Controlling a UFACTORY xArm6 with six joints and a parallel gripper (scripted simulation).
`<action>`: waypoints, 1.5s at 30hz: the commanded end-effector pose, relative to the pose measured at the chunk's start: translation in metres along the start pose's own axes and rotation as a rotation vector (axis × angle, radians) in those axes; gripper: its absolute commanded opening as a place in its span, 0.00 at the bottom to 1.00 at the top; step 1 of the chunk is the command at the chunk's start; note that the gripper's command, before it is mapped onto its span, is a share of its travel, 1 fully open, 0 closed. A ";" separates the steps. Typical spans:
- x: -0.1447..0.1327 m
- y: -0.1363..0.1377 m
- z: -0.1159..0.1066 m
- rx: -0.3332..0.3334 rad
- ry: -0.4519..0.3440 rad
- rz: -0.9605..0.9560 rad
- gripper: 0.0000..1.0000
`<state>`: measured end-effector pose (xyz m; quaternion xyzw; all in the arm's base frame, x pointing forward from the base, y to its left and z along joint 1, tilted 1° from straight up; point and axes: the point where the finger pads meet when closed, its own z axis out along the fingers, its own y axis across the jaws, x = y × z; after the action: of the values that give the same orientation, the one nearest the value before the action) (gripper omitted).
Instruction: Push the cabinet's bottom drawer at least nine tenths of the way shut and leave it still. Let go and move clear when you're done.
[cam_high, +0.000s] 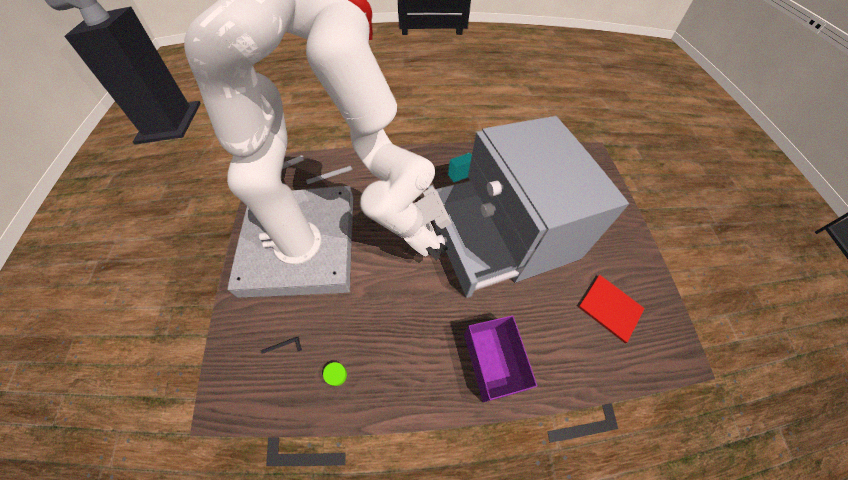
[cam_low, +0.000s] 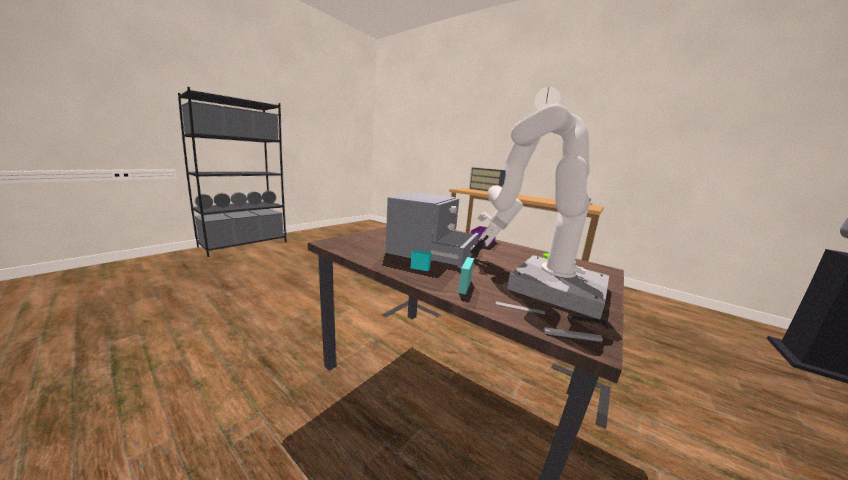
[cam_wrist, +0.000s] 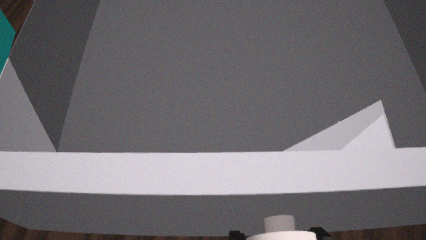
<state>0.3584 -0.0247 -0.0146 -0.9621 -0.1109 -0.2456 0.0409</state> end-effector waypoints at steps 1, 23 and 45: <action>0.001 0.000 0.000 -0.023 0.057 -0.005 0.00; 0.004 0.000 0.001 -0.023 0.091 -0.005 0.00; 0.052 0.000 0.028 -0.023 0.091 -0.005 0.00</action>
<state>0.4072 -0.0131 -0.0155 -0.9507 -0.1081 -0.2887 0.0339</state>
